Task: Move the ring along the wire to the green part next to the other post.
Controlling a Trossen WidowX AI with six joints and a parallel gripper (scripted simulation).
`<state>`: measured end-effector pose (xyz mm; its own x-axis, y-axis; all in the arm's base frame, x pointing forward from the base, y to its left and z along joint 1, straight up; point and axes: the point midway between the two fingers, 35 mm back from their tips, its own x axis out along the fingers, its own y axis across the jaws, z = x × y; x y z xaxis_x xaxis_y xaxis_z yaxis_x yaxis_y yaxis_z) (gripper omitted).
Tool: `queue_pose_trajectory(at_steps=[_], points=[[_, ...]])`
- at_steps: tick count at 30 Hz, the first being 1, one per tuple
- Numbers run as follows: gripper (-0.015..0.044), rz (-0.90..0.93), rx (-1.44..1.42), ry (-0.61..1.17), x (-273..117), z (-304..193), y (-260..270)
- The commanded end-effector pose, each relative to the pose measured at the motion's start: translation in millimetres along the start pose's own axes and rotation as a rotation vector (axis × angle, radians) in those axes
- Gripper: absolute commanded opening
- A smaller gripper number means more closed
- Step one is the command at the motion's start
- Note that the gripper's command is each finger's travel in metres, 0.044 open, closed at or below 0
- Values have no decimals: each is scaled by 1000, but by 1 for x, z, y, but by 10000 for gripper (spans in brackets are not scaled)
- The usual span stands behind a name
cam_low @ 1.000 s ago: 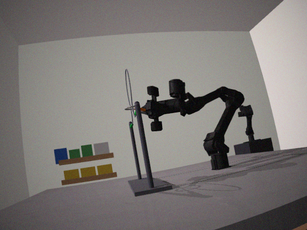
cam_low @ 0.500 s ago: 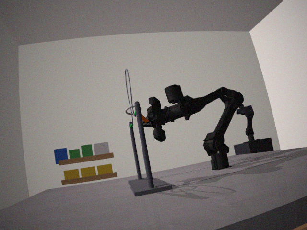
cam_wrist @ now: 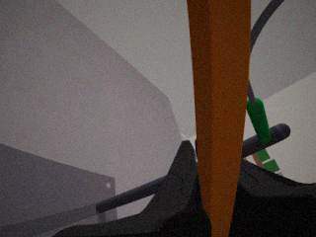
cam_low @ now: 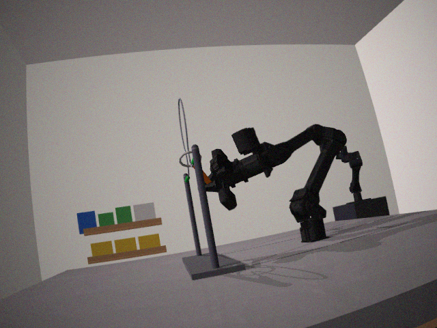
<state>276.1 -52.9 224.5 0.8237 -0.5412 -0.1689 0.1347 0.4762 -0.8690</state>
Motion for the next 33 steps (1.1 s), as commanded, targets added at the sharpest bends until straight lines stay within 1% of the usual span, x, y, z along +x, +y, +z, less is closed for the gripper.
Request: queue_pose_trajectory(at_steps=[1, 15, 33], points=[[-150, 36, 32, 5, 1, -2, 12], [-150, 136, 201, 19, -4, 2, 43], [-150, 325, 529, 47, -22, 23, 99]])
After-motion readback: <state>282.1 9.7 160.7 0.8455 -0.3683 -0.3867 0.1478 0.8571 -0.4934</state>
